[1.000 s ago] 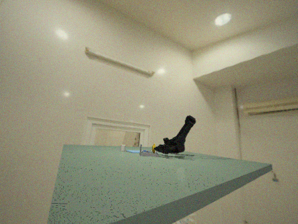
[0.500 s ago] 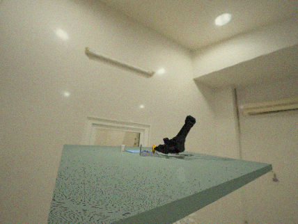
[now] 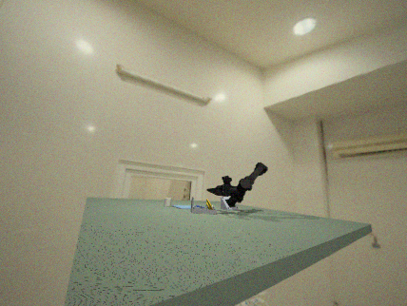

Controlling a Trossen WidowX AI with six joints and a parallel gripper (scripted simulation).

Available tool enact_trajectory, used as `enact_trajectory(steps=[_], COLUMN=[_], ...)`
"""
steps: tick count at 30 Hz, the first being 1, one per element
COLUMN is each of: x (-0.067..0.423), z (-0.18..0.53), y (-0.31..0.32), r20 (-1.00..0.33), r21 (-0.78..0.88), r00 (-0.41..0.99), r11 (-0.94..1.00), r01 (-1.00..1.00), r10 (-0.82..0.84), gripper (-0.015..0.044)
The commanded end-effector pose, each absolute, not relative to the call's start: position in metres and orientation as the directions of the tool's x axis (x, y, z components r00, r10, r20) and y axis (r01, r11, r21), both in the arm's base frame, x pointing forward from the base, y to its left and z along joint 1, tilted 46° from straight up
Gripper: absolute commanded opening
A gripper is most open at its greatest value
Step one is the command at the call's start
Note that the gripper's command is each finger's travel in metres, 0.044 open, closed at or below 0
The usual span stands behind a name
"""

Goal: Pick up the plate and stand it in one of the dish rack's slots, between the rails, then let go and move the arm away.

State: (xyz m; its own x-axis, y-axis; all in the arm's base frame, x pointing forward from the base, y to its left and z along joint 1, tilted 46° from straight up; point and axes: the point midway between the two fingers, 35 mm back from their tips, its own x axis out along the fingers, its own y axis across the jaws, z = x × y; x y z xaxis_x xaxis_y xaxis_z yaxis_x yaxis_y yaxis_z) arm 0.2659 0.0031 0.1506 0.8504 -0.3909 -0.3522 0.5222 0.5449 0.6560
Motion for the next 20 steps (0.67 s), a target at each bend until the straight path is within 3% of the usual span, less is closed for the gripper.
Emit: enact_trajectory(steps=[1,7,20], x=[0.263,0.263,0.271], z=[0.175,0.18,0.153], y=[-0.022,-0.032,-0.06], r20=[-0.334,-0.337,-0.579], r21=[0.65,0.629,0.294], r00=[0.858,0.855,0.716], r11=[0.564,0.581,0.719], r01=[0.51,0.516,0.63], r10=[-0.391,-0.394,-0.39], gripper=[0.04,0.04,0.04])
